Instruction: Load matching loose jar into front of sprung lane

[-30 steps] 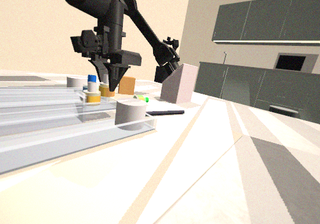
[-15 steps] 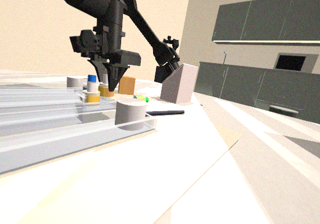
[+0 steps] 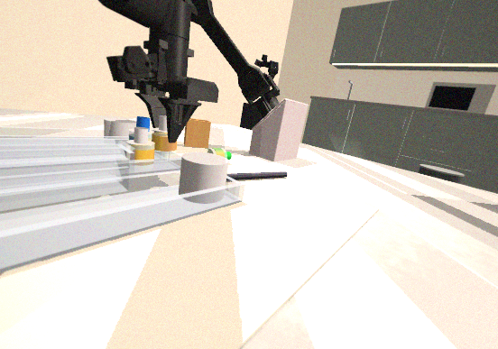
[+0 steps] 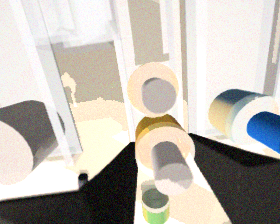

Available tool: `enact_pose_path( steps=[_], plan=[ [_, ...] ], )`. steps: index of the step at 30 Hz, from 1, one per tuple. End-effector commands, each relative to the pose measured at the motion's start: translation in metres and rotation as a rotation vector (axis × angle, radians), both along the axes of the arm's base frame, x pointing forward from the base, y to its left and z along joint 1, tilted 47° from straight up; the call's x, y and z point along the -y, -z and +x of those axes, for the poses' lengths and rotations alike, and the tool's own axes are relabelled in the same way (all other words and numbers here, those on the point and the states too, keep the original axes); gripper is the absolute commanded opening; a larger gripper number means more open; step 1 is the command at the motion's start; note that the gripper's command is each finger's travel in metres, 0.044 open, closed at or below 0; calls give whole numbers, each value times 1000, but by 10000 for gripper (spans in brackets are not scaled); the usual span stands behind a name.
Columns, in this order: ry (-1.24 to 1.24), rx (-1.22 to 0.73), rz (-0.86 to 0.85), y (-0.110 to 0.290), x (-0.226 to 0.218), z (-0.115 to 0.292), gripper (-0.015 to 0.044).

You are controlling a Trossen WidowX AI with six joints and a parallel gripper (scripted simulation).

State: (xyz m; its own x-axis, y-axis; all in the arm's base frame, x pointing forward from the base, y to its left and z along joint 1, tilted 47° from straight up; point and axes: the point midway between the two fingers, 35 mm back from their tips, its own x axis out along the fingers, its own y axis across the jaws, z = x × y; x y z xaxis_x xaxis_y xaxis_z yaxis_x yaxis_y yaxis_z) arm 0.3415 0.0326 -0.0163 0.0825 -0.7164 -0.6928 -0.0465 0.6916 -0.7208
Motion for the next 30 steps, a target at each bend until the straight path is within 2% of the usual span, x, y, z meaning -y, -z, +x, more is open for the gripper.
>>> enact_pose_path(
  steps=[1,30],
  plan=[
    [-7,31,-2,-4,-2,9,0],
    [-7,31,-2,3,5,10,0]
  ],
)
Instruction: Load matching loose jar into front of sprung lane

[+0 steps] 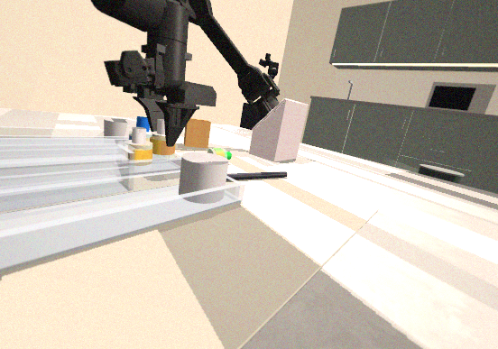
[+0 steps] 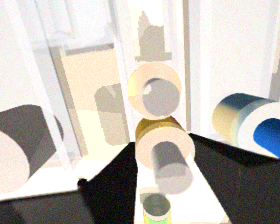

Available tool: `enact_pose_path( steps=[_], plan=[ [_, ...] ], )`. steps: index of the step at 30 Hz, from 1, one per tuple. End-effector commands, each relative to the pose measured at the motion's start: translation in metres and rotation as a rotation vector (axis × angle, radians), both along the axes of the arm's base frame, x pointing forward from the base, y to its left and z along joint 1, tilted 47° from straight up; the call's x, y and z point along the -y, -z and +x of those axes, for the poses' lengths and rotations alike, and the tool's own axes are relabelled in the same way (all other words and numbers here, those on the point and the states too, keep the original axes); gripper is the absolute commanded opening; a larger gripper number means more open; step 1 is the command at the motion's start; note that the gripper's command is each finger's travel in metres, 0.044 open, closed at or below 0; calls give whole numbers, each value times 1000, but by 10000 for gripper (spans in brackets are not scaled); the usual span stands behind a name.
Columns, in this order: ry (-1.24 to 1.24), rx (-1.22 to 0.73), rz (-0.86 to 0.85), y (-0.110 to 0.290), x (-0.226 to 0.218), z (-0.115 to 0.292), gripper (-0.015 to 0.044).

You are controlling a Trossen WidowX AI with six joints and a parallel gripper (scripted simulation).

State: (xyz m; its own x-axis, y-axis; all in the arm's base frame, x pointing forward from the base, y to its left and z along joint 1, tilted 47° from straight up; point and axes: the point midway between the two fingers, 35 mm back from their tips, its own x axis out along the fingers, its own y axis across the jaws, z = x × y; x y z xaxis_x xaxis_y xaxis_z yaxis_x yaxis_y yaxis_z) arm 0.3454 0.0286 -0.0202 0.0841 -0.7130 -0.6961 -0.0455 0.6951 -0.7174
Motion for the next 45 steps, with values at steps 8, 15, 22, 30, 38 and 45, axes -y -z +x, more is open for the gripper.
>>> enact_pose_path(
  steps=[8,15,22,30,38,45],
  plan=[
    [-7,29,-7,1,3,7,0],
    [-7,29,-7,3,5,6,0],
    [-7,29,-7,5,7,6,0],
    [-7,29,-7,7,9,6,0],
    [-7,29,-8,9,11,5,0],
    [-7,29,-8,10,12,4,0]
  ],
)
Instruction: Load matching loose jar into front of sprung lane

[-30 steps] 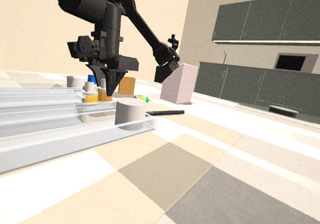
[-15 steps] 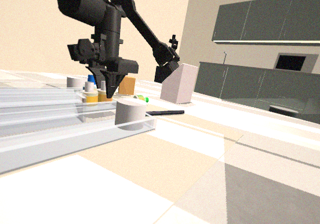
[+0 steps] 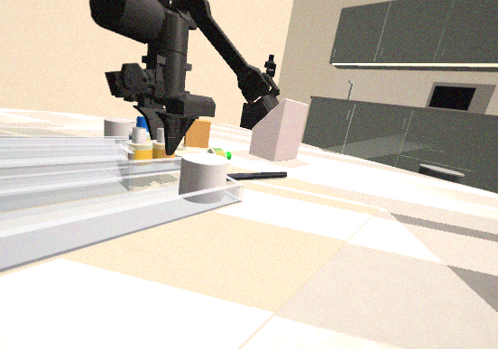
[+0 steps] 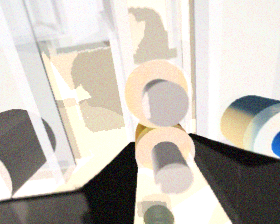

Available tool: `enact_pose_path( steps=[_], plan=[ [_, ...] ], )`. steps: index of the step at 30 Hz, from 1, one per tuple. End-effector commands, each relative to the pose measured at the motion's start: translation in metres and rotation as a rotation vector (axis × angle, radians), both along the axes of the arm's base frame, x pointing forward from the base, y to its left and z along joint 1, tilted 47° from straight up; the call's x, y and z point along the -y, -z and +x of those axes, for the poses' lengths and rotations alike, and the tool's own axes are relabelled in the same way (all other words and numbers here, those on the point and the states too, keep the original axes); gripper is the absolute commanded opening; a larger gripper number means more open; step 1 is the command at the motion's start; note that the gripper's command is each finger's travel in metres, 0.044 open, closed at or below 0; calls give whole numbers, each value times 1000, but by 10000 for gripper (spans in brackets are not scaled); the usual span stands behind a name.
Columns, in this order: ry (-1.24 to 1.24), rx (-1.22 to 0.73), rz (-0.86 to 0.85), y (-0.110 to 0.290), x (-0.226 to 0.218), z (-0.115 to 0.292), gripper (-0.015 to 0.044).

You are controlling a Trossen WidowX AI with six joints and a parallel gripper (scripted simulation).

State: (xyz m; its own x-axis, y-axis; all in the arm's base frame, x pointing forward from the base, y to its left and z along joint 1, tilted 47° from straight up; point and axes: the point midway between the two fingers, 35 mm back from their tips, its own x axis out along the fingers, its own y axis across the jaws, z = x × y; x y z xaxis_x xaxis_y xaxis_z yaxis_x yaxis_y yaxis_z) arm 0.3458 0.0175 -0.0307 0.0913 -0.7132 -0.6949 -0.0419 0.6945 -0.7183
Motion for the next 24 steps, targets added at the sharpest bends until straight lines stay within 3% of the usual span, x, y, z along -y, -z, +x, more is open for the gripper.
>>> enact_pose_path(
  steps=[1,24],
  plan=[
    [-4,21,-7,-1,1,4,0],
    [-4,21,-7,-1,2,0,0]
  ],
)
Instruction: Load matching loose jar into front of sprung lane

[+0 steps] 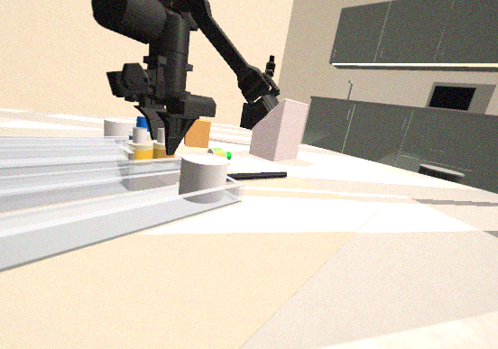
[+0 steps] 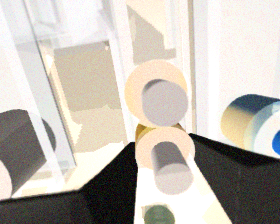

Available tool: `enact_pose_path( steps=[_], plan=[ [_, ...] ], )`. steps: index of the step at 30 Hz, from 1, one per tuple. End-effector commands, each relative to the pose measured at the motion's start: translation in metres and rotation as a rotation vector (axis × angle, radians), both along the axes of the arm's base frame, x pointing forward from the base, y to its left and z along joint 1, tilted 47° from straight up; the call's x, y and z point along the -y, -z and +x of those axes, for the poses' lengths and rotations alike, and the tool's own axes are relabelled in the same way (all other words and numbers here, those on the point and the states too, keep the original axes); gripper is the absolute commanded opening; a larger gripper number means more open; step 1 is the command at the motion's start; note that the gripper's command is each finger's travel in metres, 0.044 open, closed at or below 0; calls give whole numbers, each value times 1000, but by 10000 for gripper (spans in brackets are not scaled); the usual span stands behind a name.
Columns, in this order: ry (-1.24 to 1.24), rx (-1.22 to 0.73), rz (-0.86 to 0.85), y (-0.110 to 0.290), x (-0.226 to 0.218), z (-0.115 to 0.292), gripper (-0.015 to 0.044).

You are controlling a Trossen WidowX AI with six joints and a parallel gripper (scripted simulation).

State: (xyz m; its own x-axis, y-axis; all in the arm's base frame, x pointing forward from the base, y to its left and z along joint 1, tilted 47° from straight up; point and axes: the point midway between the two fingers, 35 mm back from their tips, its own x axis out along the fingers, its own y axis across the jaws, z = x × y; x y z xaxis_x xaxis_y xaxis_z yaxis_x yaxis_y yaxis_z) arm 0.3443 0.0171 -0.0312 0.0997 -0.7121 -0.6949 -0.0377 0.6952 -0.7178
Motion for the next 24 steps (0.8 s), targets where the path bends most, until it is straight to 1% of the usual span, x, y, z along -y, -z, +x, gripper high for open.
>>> enact_pose_path(
  steps=[1,24],
  plan=[
    [-1,12,-8,-1,1,1,0],
    [-1,12,-8,-1,2,-3,0]
  ],
)
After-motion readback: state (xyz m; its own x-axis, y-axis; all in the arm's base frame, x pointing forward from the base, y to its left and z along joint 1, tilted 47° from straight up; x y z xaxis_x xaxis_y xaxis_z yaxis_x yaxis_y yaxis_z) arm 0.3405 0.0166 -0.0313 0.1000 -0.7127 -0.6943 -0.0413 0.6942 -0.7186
